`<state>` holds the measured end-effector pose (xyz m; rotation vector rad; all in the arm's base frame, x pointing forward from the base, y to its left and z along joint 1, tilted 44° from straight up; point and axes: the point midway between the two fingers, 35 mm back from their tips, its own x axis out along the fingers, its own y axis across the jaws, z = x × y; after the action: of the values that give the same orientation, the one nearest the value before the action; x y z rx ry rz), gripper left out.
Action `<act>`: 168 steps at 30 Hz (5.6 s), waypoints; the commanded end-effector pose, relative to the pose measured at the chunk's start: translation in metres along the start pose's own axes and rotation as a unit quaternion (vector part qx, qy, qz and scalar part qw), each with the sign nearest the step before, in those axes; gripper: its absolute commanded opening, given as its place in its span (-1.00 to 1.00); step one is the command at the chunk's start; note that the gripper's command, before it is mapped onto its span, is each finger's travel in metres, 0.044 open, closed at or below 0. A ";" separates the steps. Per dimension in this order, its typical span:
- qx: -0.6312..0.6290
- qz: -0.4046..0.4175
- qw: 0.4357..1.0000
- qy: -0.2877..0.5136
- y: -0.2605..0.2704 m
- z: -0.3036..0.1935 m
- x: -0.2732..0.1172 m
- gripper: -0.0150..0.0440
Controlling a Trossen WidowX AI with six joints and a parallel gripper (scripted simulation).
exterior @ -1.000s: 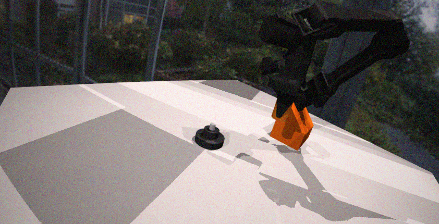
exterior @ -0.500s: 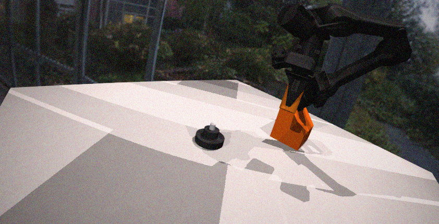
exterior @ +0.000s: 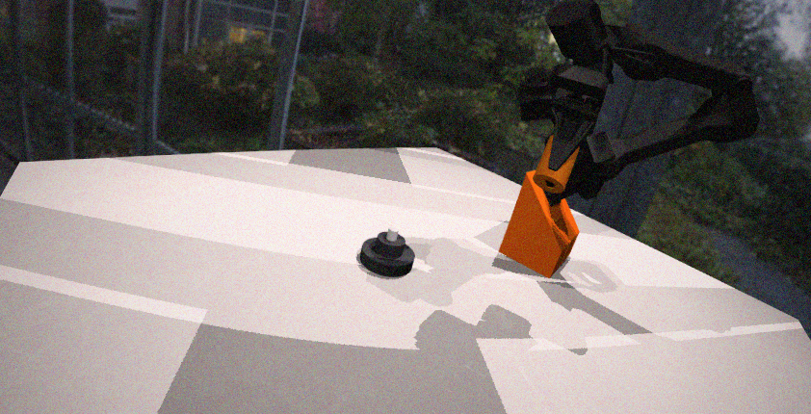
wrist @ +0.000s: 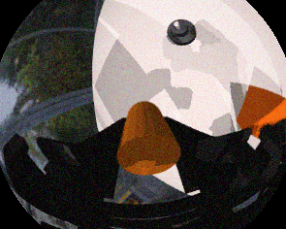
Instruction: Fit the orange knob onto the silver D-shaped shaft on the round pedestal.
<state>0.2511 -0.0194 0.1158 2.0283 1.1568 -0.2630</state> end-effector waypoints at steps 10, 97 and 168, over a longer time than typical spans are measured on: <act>-0.001 0.118 0.993 -0.001 0.017 -0.011 -0.017 -0.49; 0.001 -0.076 0.997 -0.002 0.003 -0.014 0.030 -0.49; -0.010 -0.317 0.948 0.003 -0.083 -0.010 0.182 0.32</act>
<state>0.2854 0.1292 -0.0140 1.5826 1.7845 -0.5546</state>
